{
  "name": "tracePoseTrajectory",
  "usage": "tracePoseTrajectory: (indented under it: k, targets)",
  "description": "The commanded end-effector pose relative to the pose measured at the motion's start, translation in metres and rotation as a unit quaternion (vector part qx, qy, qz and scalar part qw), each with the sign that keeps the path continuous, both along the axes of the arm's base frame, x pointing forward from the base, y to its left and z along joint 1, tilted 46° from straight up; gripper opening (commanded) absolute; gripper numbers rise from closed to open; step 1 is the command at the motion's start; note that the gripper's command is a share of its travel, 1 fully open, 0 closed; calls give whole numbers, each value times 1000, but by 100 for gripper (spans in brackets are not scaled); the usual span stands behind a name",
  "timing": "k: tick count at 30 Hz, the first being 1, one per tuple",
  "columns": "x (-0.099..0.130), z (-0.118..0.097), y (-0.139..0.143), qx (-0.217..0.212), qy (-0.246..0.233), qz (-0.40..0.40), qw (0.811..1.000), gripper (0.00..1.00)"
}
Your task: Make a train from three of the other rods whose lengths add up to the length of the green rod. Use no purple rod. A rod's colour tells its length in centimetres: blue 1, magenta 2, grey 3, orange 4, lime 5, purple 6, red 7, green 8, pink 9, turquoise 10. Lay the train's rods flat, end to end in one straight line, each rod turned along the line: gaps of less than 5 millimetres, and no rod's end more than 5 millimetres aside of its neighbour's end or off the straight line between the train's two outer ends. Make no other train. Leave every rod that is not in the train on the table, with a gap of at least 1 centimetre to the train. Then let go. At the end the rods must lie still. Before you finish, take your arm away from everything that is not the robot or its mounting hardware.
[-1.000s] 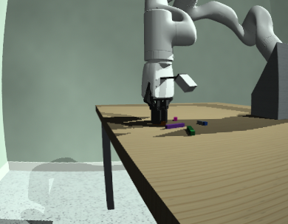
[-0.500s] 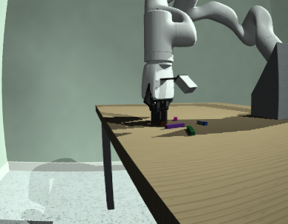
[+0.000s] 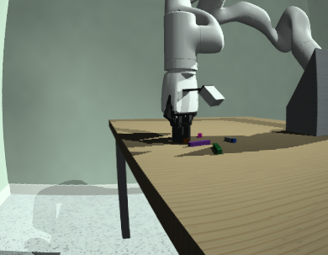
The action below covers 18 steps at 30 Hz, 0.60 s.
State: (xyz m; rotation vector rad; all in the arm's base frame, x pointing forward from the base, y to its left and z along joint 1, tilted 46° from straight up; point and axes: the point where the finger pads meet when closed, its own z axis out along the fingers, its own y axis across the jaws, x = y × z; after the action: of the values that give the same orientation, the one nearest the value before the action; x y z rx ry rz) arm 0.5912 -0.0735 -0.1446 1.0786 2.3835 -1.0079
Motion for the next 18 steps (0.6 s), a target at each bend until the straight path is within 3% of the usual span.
tracePoseTrajectory:
  k: [1, 11, 12, 18]
  targets:
    - [1, 1, 1, 0, -1, 0, 1000, 24]
    - [1, 1, 1, 0, -1, 0, 1000, 24]
    - [1, 1, 1, 0, -1, 0, 1000, 4]
    - [1, 1, 1, 0, -1, 0, 1000, 4]
